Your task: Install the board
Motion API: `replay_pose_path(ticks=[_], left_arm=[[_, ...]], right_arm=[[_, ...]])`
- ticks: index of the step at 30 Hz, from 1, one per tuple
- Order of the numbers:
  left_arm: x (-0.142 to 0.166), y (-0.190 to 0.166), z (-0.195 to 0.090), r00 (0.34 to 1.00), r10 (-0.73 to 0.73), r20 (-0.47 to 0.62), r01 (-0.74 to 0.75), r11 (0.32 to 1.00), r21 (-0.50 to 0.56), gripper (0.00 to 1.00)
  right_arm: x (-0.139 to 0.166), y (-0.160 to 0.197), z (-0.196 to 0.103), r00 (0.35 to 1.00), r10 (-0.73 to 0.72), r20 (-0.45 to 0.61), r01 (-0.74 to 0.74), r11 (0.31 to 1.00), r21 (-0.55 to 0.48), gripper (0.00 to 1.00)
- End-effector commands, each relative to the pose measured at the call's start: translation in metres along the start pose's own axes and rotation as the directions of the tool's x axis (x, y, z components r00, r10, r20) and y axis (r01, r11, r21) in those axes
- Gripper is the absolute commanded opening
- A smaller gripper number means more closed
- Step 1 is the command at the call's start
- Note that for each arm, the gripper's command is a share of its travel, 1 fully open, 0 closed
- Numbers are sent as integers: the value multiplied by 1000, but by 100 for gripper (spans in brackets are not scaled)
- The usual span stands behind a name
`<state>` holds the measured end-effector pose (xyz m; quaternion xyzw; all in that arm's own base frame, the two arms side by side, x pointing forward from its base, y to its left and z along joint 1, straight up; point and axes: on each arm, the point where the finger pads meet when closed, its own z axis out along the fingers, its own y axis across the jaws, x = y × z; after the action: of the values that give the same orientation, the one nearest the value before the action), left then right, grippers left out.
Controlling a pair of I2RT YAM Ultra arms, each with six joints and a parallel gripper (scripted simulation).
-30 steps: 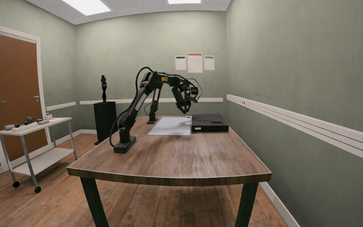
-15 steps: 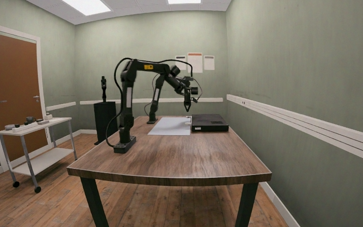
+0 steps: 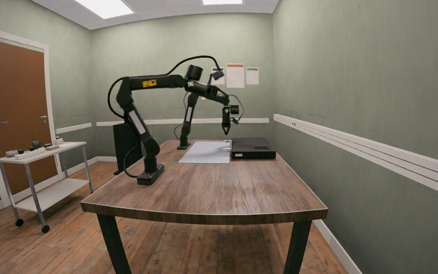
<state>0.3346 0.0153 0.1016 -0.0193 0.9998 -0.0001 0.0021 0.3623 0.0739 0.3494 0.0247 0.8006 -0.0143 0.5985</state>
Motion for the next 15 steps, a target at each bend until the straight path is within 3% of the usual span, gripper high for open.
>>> replay_pose_path(ticks=[1, 15], left_arm=[[1, -1, -5, 1000, -3, 2, 3, 1000, -3, 64], [1, -1, -5, 1000, -3, 2, 3, 1000, -3, 64]], right_arm=[[-35, -7, 2, 982, -25, 188, 50, 990, -128, 64], [-65, -66, 4, 954, -12, 301, 35, 997, -72, 64]])
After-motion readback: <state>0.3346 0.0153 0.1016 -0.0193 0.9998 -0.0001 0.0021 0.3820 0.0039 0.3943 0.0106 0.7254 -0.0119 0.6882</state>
